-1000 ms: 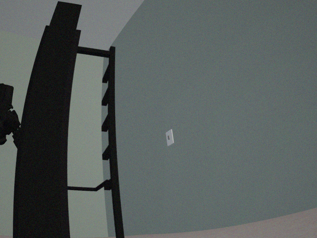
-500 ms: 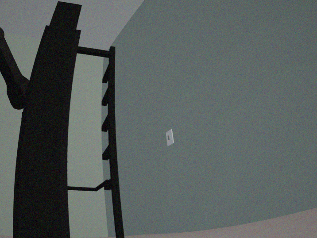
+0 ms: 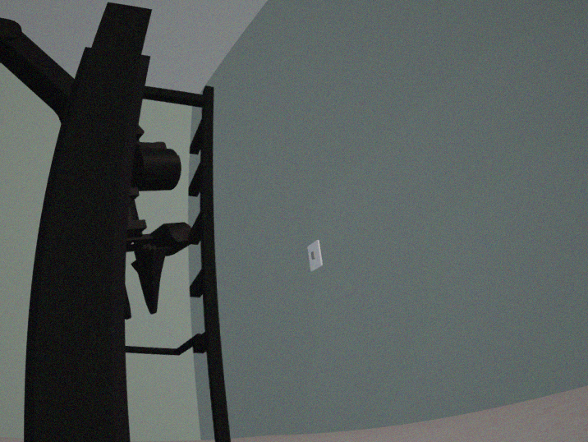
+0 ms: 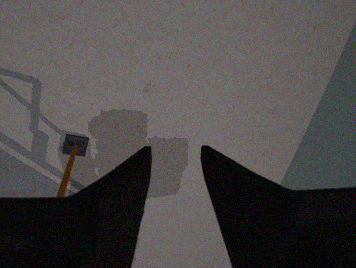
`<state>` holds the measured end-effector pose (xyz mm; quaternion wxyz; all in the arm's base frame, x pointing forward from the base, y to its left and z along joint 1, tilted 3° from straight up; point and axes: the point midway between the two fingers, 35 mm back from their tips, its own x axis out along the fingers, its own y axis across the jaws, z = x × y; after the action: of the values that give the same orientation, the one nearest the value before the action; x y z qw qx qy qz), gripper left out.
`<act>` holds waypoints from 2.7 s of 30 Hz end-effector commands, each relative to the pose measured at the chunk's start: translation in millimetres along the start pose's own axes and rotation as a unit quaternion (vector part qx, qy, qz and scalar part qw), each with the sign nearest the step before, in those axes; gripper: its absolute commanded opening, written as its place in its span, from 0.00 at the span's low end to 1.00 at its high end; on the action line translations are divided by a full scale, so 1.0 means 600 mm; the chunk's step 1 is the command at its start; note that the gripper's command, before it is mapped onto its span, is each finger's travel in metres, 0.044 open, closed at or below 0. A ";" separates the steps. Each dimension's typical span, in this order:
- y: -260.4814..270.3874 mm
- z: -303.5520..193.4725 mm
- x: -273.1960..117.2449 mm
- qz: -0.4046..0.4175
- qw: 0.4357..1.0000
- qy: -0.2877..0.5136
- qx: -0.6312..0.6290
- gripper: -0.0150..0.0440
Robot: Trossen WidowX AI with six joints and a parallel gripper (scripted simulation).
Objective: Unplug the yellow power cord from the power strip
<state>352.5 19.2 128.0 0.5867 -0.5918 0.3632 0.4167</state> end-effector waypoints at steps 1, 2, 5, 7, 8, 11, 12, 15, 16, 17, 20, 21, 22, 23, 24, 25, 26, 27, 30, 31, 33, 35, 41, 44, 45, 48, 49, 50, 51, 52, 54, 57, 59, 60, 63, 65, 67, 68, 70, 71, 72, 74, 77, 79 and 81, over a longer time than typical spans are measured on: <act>0.072 -0.063 -0.024 0.102 0.988 0.025 0.110 0.53; 0.092 -0.077 -0.033 0.129 0.981 0.031 0.140 0.53; 0.121 -0.094 -0.048 0.166 0.968 0.039 0.182 0.53; 0.121 -0.094 -0.048 0.166 0.968 0.039 0.182 0.53; 0.121 -0.094 -0.048 0.166 0.968 0.039 0.182 0.53; 0.119 -0.095 -0.048 0.166 0.968 0.039 0.182 0.53; 0.120 -0.096 -0.048 0.166 0.968 0.039 0.182 0.53; 0.121 -0.100 -0.049 0.166 0.968 0.039 0.182 0.53; 0.122 -0.103 -0.049 0.166 0.968 0.039 0.182 0.53; 0.123 -0.105 -0.049 0.166 0.968 0.039 0.182 0.53; 0.126 -0.113 -0.050 0.166 0.968 0.039 0.181 0.53; 0.127 -0.116 -0.051 0.166 0.968 0.040 0.181 0.53; 0.127 -0.118 -0.051 0.166 0.968 0.040 0.181 0.53; 0.128 -0.121 -0.052 0.166 0.968 0.040 0.181 0.53; 0.129 -0.123 -0.052 0.166 0.968 0.040 0.181 0.53; 0.130 -0.126 -0.052 0.166 0.968 0.040 0.181 0.53; 0.131 -0.128 -0.053 0.166 0.968 0.040 0.181 0.53; 0.132 -0.131 -0.053 0.166 0.968 0.040 0.181 0.53; 0.135 -0.138 -0.054 0.166 0.968 0.040 0.181 0.53; 0.136 -0.141 -0.055 0.166 0.968 0.040 0.181 0.53; 0.139 -0.146 -0.056 0.166 0.968 0.040 0.181 0.53; 0.141 -0.151 -0.056 0.166 0.968 0.041 0.181 0.53; 0.144 -0.157 -0.055 0.166 0.968 0.041 0.181 0.53; 0.146 -0.157 -0.050 0.166 0.968 0.041 0.181 0.53; 0.147 -0.157 -0.048 0.166 0.968 0.041 0.181 0.53; 0.150 -0.157 -0.040 0.166 0.968 0.041 0.181 0.53; 0.150 -0.157 -0.039 0.166 0.968 0.041 0.181 0.53; 0.150 -0.157 -0.039 0.166 0.968 0.041 0.181 0.53; 0.150 -0.157 -0.039 0.166 0.968 0.041 0.181 0.53; 0.150 -0.157 -0.039 0.166 0.968 0.041 0.181 0.53; 0.148 -0.158 -0.042 0.165 0.968 0.042 0.183 0.44; 0.148 -0.158 -0.042 0.165 0.968 0.042 0.183 0.37; 0.148 -0.158 -0.042 0.165 0.968 0.042 0.183 0.35; 0.148 -0.158 -0.042 0.165 0.968 0.042 0.183 0.34; 0.148 -0.158 -0.042 0.165 0.968 0.042 0.183 0.30; 0.148 -0.158 -0.042 0.165 0.968 0.042 0.183 0.25; 0.147 -0.156 -0.042 0.165 0.968 0.042 0.183 0.25; 0.146 -0.154 -0.042 0.165 0.968 0.042 0.183 0.25; 0.144 -0.150 -0.041 0.165 0.968 0.042 0.183 0.25; 0.143 -0.148 -0.040 0.165 0.968 0.042 0.183 0.25; 0.142 -0.145 -0.040 0.165 0.968 0.042 0.183 0.25; 0.139 -0.141 -0.039 0.165 0.968 0.042 0.183 0.25; 0.136 -0.133 -0.038 0.165 0.968 0.041 0.183 0.25; 0.134 -0.128 -0.037 0.165 0.968 0.041 0.182 0.25; 0.132 -0.124 -0.036 0.165 0.968 0.041 0.182 0.25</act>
<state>269.1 -79.3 112.4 0.5812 -0.4276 0.5692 0.3943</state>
